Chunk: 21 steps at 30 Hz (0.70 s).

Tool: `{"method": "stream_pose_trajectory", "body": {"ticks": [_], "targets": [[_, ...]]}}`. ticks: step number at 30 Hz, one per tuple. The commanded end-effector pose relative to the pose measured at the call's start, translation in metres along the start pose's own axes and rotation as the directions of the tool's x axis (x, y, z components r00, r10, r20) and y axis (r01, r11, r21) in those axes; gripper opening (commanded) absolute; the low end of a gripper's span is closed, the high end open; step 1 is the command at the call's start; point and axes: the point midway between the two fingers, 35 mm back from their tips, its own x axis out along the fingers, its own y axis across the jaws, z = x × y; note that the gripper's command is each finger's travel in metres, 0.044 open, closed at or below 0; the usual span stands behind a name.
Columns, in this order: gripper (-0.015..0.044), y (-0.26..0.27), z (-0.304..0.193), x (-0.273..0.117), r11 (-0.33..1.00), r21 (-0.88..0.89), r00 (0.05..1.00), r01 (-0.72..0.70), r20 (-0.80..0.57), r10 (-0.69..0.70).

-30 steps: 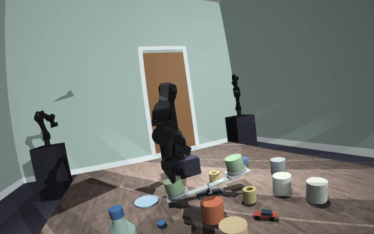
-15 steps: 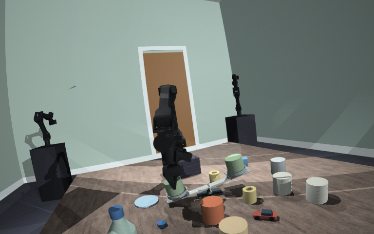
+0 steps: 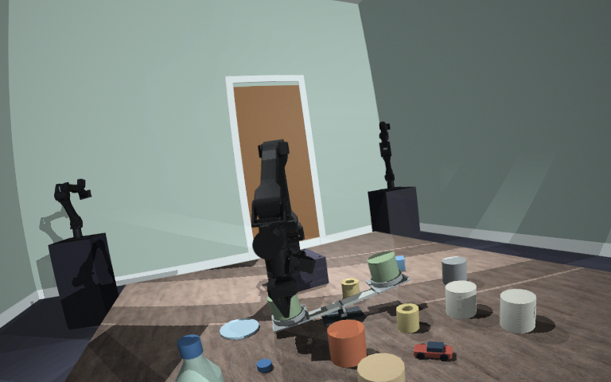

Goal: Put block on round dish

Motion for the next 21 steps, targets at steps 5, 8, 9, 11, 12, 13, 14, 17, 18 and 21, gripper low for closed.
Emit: {"method": "stream_pose_trajectory", "body": {"ticks": [5,8,9,11,12,13,14,17,18,21], "targets": [[0.0354,0.0025,0.0012,0.0041,1.0,-0.004,1.0,-0.007,0.006,0.007],[0.0334,0.0025,0.0012,0.0041,1.0,-0.004,1.0,-0.007,0.006,0.007],[0.0327,0.0025,0.0012,0.0041,1.0,-0.004,1.0,-0.007,0.006,0.007],[0.0314,0.0025,0.0012,0.0041,1.0,-0.004,1.0,-0.007,0.006,0.007],[0.0308,0.0025,0.0012,0.0041,1.0,-0.004,1.0,-0.007,0.006,0.007],[0.0281,0.0025,0.0012,0.0041,1.0,-0.004,1.0,-0.007,0.006,0.007],[0.0255,0.0025,0.0012,0.0039,1.0,-0.004,1.0,-0.007,0.006,0.007],[0.0176,0.002,0.0011,0.0022,1.0,-0.004,1.0,-0.007,0.006,0.007],[0.015,0.0017,0.001,0.0013,1.0,-0.004,1.0,-0.007,0.006,0.007],[0.0071,0.0008,0.0008,-0.0022,1.0,-0.004,1.0,-0.007,0.006,0.007]]}}
